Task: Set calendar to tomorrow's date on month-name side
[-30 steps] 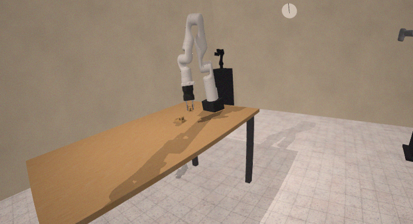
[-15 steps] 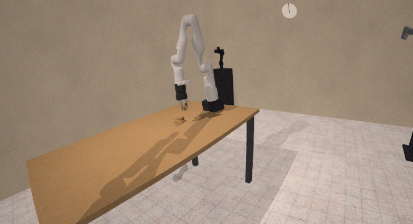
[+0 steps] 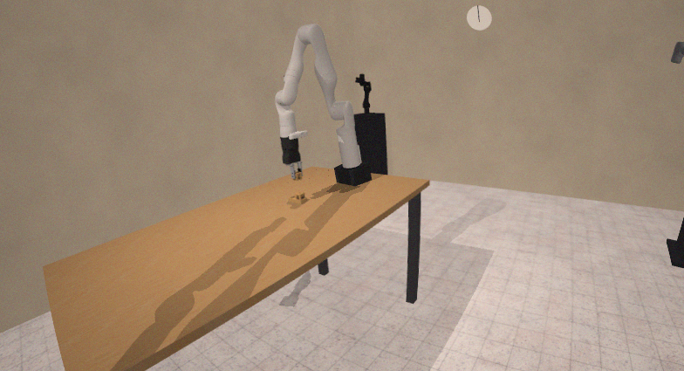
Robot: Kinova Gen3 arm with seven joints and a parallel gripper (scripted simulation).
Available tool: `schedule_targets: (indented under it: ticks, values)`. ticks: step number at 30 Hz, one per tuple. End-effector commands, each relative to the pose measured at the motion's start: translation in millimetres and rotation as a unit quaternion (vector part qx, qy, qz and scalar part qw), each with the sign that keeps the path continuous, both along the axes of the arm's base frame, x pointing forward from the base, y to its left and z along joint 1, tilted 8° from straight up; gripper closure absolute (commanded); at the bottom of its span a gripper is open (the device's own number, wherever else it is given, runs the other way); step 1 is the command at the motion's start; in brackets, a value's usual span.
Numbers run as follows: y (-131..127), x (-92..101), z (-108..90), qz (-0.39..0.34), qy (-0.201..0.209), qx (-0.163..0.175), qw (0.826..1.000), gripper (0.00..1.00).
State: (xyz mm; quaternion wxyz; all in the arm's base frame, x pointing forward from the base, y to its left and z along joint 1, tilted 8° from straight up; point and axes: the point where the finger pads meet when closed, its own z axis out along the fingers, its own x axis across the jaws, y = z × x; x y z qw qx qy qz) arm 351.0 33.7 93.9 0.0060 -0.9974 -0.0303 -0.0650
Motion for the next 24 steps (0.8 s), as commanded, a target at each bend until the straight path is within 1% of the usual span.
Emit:
schedule_targets:
  ticks: [1,7,24]
  values:
    - [-14.2,0.2,3.2,0.019,-0.001,-0.003,1.0,0.4]
    - [-25.6,-0.2,4.6,0.053,-0.004,-0.009,0.999,0.4]
    - [-33.3,-1.0,5.3,0.075,-0.004,-0.013,0.997,0.4]
